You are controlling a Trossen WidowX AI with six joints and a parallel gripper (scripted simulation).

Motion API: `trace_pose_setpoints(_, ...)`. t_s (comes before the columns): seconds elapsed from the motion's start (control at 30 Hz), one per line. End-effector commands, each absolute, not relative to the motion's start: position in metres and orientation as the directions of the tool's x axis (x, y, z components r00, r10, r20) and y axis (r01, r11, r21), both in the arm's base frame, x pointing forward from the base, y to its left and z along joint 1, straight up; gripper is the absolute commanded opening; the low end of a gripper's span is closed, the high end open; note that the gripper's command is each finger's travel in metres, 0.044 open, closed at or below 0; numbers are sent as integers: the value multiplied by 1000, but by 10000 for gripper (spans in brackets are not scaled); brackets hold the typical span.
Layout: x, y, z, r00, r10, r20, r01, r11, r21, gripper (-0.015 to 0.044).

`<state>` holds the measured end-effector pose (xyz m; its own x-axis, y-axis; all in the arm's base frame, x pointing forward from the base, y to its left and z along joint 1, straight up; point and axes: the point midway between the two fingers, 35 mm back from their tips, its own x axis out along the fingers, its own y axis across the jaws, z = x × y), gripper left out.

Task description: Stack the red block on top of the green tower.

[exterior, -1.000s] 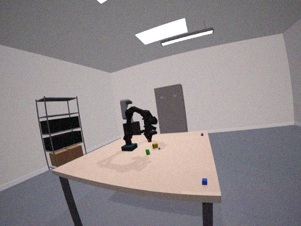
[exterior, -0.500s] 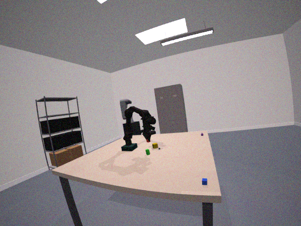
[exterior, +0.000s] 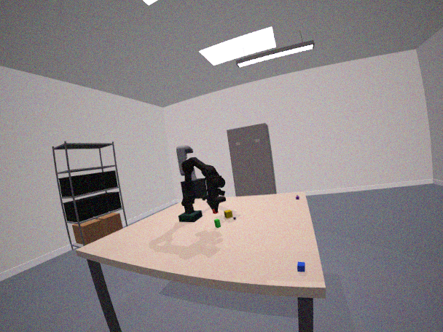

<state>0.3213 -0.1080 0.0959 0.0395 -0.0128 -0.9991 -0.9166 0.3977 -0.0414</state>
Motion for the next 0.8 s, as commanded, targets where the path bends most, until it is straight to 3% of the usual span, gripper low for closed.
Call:
trace_pose_setpoints(0.0, 320, -108, 83, 31, -11, -999, -918, 395, -32, 0)
trace_pose_setpoints(0.77, 322, -108, 52, 31, -10, -999, -918, 395, -32, 0)
